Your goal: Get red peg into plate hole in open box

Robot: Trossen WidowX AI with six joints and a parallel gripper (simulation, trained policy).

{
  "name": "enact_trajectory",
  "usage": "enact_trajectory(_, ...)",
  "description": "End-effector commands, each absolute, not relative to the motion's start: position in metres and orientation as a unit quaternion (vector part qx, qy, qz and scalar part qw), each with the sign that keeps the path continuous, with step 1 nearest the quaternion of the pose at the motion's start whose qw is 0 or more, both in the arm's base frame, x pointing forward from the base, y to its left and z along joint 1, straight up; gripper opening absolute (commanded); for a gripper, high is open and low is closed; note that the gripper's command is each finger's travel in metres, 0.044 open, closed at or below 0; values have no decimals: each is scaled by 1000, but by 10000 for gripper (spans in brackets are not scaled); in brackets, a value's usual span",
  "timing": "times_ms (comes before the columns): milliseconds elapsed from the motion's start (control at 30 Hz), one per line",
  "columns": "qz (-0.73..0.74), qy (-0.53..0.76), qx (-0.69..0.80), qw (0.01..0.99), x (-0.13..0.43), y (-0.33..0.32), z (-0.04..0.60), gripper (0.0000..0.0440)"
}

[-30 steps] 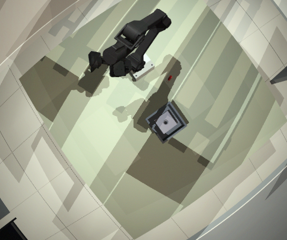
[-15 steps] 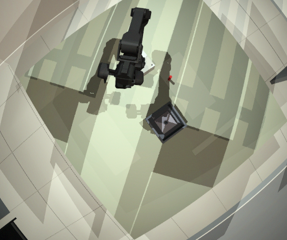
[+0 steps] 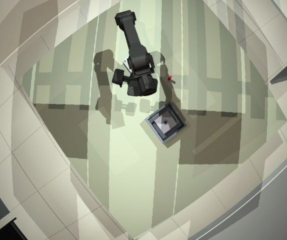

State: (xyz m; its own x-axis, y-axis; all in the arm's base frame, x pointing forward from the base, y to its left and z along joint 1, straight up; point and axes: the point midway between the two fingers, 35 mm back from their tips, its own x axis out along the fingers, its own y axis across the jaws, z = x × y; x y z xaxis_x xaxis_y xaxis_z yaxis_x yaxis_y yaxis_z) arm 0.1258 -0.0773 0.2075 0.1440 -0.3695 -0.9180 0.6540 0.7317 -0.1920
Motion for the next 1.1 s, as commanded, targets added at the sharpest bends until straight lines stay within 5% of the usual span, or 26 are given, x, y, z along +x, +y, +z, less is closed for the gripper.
enact_trajectory(0, -344, 571, 147, 731, 133, -61, 193, 440)
enact_trajectory(1067, -417, 610, 242, 628, 137, 69, 78, 440)
